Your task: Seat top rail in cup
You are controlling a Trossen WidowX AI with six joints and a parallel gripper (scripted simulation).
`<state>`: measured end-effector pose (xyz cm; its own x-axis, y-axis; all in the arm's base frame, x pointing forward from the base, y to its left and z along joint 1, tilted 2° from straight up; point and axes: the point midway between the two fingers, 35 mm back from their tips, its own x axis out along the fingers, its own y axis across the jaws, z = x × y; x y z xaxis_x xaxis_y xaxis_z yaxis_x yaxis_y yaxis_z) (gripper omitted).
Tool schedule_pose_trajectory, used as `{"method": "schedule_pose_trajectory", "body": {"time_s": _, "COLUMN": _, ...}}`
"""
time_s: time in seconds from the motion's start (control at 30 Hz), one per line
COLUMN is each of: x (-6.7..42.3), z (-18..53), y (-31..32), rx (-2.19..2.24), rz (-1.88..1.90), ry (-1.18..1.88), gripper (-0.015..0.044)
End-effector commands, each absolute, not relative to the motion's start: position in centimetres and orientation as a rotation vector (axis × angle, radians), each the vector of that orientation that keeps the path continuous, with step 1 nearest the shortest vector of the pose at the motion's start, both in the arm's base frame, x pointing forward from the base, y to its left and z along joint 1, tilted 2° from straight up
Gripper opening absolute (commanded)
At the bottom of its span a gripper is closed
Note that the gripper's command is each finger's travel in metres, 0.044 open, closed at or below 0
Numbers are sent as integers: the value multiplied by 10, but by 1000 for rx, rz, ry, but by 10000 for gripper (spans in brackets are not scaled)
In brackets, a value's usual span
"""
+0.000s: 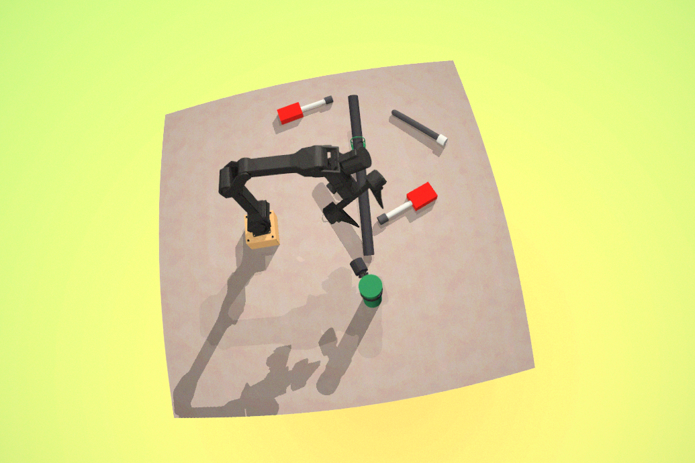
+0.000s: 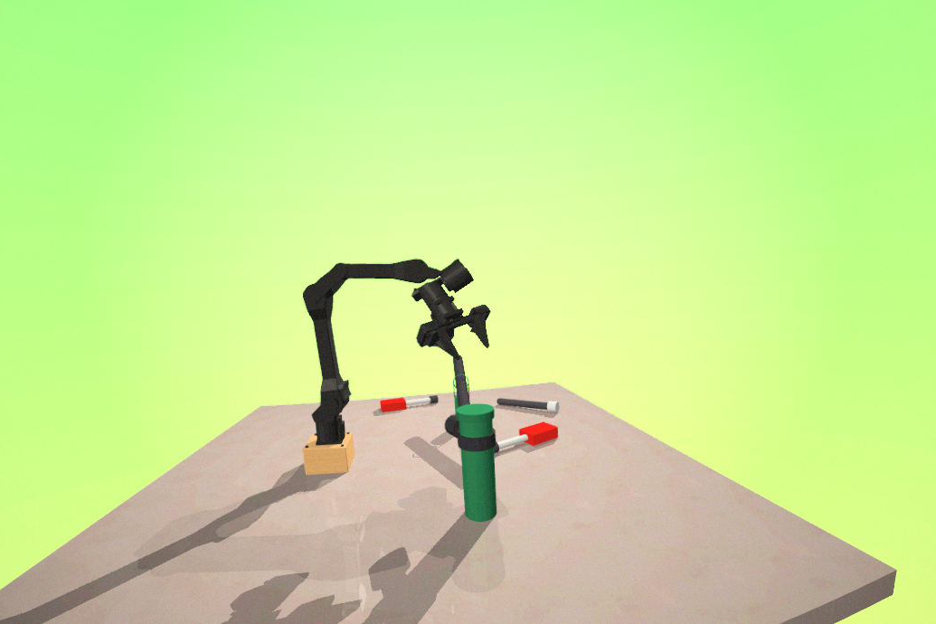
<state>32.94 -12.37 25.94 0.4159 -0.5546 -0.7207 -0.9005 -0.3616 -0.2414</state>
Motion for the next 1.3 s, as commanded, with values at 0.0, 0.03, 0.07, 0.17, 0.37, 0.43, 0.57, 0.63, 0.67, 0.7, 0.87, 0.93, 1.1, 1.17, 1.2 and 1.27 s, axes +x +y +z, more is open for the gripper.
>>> {"method": "schedule_pose_trajectory", "body": {"time_s": 0.0, "x": 329, "z": 259, "y": -123, "rx": -2035, "rz": 705, "ry": 1227, "gripper": 426}}
{"method": "schedule_pose_trajectory", "body": {"time_s": 0.03, "x": 329, "z": 258, "y": -122, "rx": -1992, "rz": 676, "ry": 1221, "gripper": 440}}
{"method": "schedule_pose_trajectory", "body": {"time_s": 0.07, "x": 329, "z": 256, "y": -120, "rx": -1919, "rz": 627, "ry": 1212, "gripper": 440}}
{"method": "schedule_pose_trajectory", "body": {"time_s": 0.17, "x": 329, "z": 250, "y": -113, "rx": -1644, "rz": 467, "ry": 1177, "gripper": 440}}
{"method": "schedule_pose_trajectory", "body": {"time_s": 0.37, "x": 327, "z": 239, "y": -97, "rx": -1065, "rz": 204, "ry": 1105, "gripper": 440}}
{"method": "schedule_pose_trajectory", "body": {"time_s": 0.43, "x": 326, "z": 235, "y": -91, "rx": -866, "rz": 129, "ry": 1082, "gripper": 440}}
{"method": "schedule_pose_trajectory", "body": {"time_s": 0.57, "x": 324, "z": 229, "y": -80, "rx": -499, "rz": 14, "ry": 1041, "gripper": 440}}
{"method": "schedule_pose_trajectory", "body": {"time_s": 0.63, "x": 323, "z": 228, "y": -77, "rx": -394, "rz": -18, "ry": 1031, "gripper": 440}}
{"method": "schedule_pose_trajectory", "body": {"time_s": 0.67, "x": 323, "z": 227, "y": -74, "rx": -338, "rz": -28, "ry": 1024, "gripper": 440}}
{"method": "schedule_pose_trajectory", "body": {"time_s": 0.7, "x": 323, "z": 226, "y": -73, "rx": -286, "rz": -45, "ry": 1020, "gripper": 440}}
{"method": "schedule_pose_trajectory", "body": {"time_s": 0.87, "x": 321, "z": 224, "y": -66, "rx": -27, "rz": -129, "ry": 998, "gripper": 440}}
{"method": "schedule_pose_trajectory", "body": {"time_s": 0.93, "x": 321, "z": 223, "y": -65, "rx": 73, "rz": -167, "ry": 990, "gripper": 440}}
{"method": "schedule_pose_trajectory", "body": {"time_s": 1.1, "x": 321, "z": 223, "y": -64, "rx": 100, "rz": -175, "ry": 988, "gripper": 440}}
{"method": "schedule_pose_trajectory", "body": {"time_s": 1.17, "x": 321, "z": 223, "y": -64, "rx": 100, "rz": -175, "ry": 988, "gripper": 440}}
{"method": "schedule_pose_trajectory", "body": {"time_s": 1.2, "x": 321, "z": 223, "y": -64, "rx": 100, "rz": -175, "ry": 988, "gripper": 440}}
{"method": "schedule_pose_trajectory", "body": {"time_s": 1.27, "x": 321, "z": 223, "y": -64, "rx": 100, "rz": -175, "ry": 988, "gripper": 440}}
